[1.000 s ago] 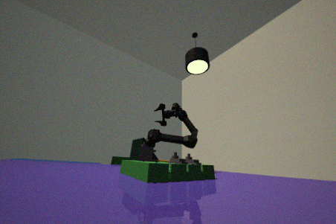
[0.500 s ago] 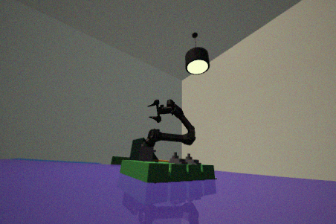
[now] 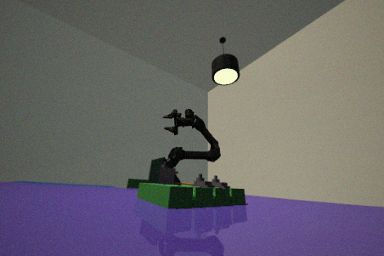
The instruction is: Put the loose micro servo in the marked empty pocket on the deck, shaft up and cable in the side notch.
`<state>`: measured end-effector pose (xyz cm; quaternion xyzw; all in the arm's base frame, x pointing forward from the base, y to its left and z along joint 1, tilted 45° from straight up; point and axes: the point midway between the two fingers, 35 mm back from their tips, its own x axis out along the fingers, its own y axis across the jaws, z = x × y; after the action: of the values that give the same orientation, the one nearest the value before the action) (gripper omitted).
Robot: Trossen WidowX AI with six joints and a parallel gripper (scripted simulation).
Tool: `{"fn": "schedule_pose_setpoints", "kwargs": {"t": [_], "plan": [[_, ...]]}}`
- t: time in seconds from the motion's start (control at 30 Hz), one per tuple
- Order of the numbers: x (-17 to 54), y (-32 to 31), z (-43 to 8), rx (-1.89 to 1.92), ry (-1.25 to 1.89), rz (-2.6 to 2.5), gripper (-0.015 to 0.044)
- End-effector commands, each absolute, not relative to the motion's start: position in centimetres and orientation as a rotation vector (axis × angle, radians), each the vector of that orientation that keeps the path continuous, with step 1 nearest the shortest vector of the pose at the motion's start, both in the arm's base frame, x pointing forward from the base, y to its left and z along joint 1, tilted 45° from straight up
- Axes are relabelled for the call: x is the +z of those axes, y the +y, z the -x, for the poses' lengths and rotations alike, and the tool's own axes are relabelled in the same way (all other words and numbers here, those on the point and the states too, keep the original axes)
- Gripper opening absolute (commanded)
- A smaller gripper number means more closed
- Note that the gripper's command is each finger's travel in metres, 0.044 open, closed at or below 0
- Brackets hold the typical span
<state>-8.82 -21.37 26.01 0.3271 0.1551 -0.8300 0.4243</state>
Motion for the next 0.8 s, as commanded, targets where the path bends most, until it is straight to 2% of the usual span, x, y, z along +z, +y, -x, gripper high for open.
{"fn": "schedule_pose_setpoints", "kwargs": {"t": [0.0,0.77], "plan": [[24.6,-22.5,7.4,-1.96,0.52,-0.811,0.044],[19.0,-25.2,-0.1,-1.365,1.029,-0.648,0.044]]}}
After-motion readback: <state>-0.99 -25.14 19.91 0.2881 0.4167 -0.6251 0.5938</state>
